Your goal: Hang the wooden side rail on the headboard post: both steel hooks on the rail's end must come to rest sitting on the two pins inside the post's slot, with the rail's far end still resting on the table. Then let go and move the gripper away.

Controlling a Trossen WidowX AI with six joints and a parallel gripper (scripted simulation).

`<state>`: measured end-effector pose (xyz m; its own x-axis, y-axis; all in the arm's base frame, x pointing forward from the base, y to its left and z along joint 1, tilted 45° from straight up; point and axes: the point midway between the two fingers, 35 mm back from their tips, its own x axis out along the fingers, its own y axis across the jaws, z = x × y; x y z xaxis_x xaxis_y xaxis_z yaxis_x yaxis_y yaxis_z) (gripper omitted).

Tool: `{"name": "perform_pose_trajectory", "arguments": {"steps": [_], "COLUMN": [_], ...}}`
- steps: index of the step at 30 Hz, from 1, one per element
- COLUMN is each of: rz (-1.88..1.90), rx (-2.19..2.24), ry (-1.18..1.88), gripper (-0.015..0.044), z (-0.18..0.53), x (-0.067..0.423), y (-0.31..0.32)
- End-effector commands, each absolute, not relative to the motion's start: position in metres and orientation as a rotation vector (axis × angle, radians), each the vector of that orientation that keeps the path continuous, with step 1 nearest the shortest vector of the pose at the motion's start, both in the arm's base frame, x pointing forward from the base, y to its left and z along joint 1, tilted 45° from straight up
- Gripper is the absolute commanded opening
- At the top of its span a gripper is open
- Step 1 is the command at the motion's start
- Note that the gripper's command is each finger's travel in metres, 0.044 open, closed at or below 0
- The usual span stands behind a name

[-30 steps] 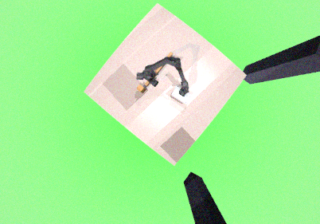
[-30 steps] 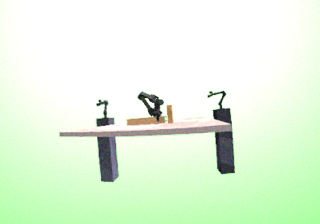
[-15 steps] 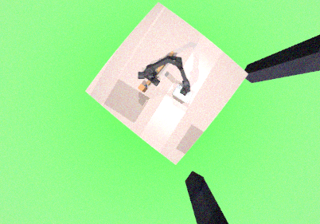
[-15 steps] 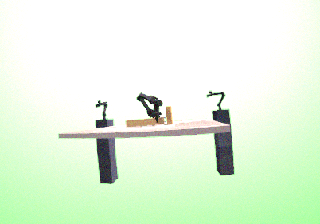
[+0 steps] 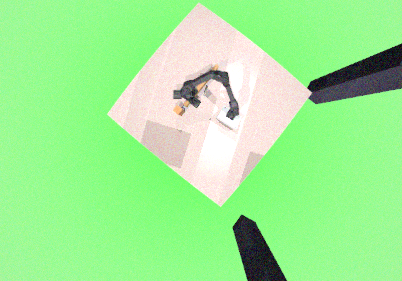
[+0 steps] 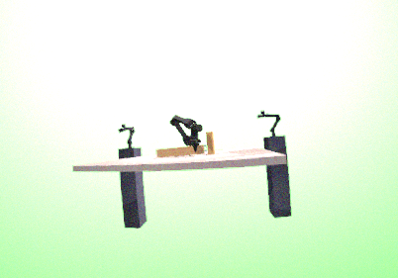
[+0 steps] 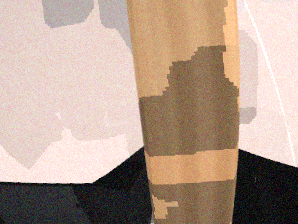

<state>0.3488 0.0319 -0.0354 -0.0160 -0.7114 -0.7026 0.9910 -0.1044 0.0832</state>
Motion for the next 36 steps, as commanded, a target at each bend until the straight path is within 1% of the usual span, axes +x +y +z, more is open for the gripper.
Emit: {"name": "perform_pose_trajectory", "arguments": {"steps": [1,36], "rz": [-1.537,-1.537], "rx": [0.725,0.725], "ry": [0.511,0.511], "gripper": [0.0000,0.0000], "z": [-0.0319,-0.0278], "x": [0.3516,0.3516], "y": [0.0372,0.0414]}}
